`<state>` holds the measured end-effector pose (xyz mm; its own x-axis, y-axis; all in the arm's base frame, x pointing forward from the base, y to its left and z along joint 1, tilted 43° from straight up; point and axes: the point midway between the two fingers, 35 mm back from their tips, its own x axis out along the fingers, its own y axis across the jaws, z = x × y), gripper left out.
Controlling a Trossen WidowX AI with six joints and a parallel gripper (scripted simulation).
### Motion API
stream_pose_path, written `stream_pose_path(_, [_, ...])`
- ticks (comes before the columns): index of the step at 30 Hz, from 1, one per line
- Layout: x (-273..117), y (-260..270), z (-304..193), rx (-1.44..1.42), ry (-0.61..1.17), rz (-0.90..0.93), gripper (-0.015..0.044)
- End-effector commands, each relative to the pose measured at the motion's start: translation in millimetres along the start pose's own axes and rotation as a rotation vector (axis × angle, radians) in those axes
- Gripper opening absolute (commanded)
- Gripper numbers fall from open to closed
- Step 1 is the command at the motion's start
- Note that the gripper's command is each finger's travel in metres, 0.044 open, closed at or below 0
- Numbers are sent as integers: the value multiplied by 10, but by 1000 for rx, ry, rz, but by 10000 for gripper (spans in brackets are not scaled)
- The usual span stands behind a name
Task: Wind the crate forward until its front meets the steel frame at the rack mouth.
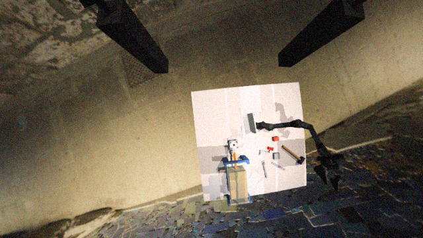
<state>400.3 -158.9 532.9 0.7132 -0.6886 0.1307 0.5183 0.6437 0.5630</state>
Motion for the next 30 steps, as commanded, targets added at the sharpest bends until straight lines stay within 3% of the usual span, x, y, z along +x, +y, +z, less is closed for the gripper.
stream_pose_path(1, [4,4,-28,2,8,3,426])
stream_pose_path(8, [26,121,-1136,94,327,75,440])
stream_pose_path(15, [-260,116,-2321,212,705,61,440])
stream_pose_path(23, [-937,-65,-3490,351,1140,-98,440])
stream_pose_path(30, [-1756,-355,-4245,456,1490,-379,440])
